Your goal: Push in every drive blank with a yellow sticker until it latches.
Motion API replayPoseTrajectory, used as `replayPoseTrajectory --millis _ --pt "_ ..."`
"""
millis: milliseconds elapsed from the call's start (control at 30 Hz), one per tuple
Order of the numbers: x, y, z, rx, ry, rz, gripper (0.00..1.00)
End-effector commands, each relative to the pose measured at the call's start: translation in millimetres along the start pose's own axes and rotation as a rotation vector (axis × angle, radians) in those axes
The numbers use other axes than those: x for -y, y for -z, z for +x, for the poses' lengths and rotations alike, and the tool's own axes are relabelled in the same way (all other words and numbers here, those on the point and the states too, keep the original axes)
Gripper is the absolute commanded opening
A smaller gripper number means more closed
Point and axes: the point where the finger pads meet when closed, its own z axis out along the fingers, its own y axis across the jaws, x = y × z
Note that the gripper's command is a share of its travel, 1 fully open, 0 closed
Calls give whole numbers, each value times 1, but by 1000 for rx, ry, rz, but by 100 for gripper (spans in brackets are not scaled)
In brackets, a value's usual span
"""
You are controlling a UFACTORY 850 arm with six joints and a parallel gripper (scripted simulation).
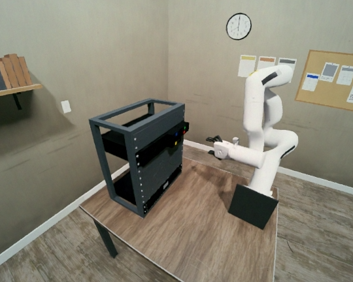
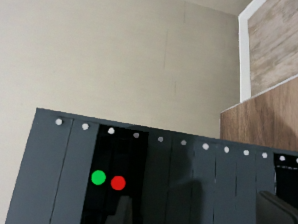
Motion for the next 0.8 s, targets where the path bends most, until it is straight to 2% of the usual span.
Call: replayPoseTrajectory --millis 0,300,767 --pt "16 10 -4 85 -57 65 100" --pt "35 29 -9 210 -131 142 100" --pt "44 41 -11 281 -171 180 100"
